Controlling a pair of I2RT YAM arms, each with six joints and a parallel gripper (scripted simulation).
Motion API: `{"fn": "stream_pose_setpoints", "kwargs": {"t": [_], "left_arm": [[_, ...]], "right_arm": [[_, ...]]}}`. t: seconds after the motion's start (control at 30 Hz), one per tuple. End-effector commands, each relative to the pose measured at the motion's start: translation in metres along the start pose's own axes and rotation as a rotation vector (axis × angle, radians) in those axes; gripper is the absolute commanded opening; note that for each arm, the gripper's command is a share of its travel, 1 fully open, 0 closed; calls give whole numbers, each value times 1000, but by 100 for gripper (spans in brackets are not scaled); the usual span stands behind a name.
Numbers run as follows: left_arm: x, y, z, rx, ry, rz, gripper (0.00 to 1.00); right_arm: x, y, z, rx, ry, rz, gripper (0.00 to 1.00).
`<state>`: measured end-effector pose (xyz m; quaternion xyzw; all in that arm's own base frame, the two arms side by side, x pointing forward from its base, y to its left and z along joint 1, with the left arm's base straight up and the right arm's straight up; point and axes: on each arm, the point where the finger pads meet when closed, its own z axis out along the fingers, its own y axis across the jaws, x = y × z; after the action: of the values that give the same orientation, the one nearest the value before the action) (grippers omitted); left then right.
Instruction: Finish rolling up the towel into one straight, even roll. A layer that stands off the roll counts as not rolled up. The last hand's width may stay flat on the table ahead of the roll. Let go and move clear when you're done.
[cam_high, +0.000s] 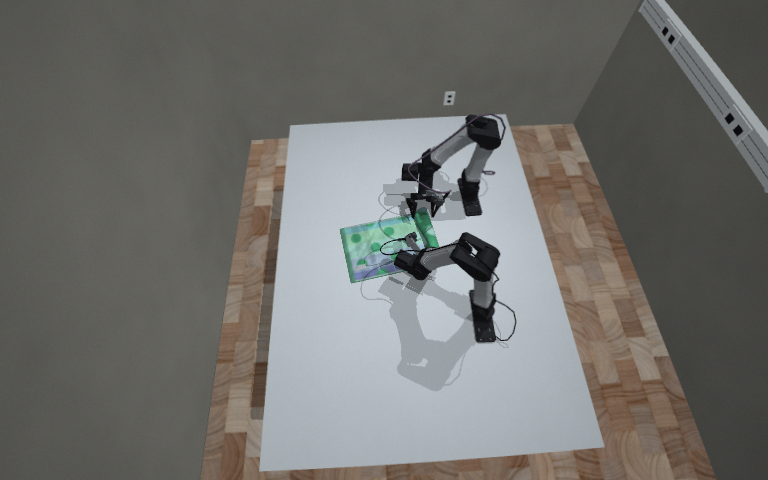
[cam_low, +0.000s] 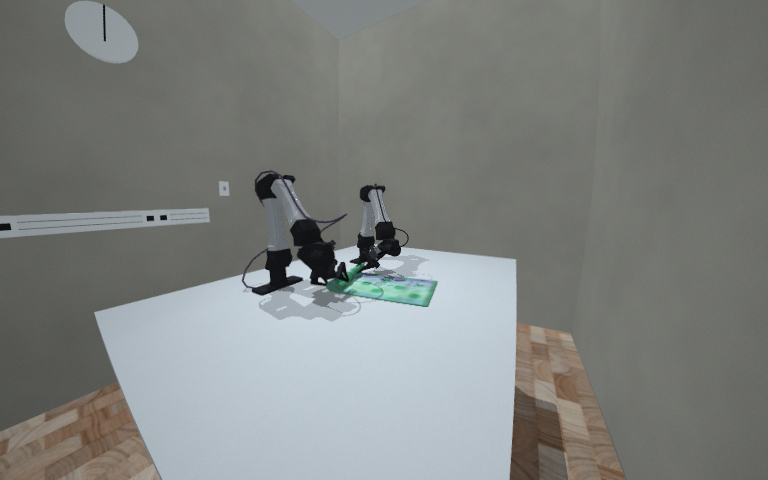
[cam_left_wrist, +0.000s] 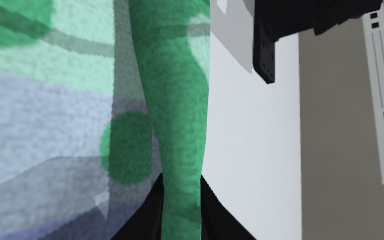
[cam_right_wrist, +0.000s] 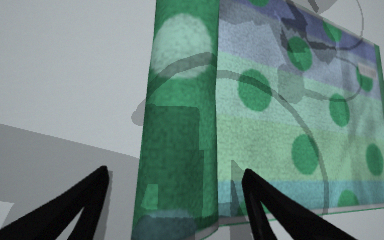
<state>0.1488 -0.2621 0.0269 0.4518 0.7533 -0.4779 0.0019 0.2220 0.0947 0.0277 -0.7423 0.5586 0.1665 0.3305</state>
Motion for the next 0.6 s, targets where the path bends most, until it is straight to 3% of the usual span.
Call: {"fn": "stream_pose_setpoints", "kwargs": {"t": [0.0, 0.23, 0.3, 0.57], "left_arm": [[-4, 4, 0, -6, -7, 18, 20], [-4, 4, 0, -6, -7, 18, 20], [-4, 4, 0, -6, -7, 18, 20], [-4, 4, 0, -6, -7, 18, 20]], "right_arm": [[7, -8, 3, 28, 5, -28, 94], [8, -8, 4, 28, 5, -28, 64], [8, -8, 4, 28, 5, -28, 64], [8, -8, 4, 28, 5, -28, 33]]}}
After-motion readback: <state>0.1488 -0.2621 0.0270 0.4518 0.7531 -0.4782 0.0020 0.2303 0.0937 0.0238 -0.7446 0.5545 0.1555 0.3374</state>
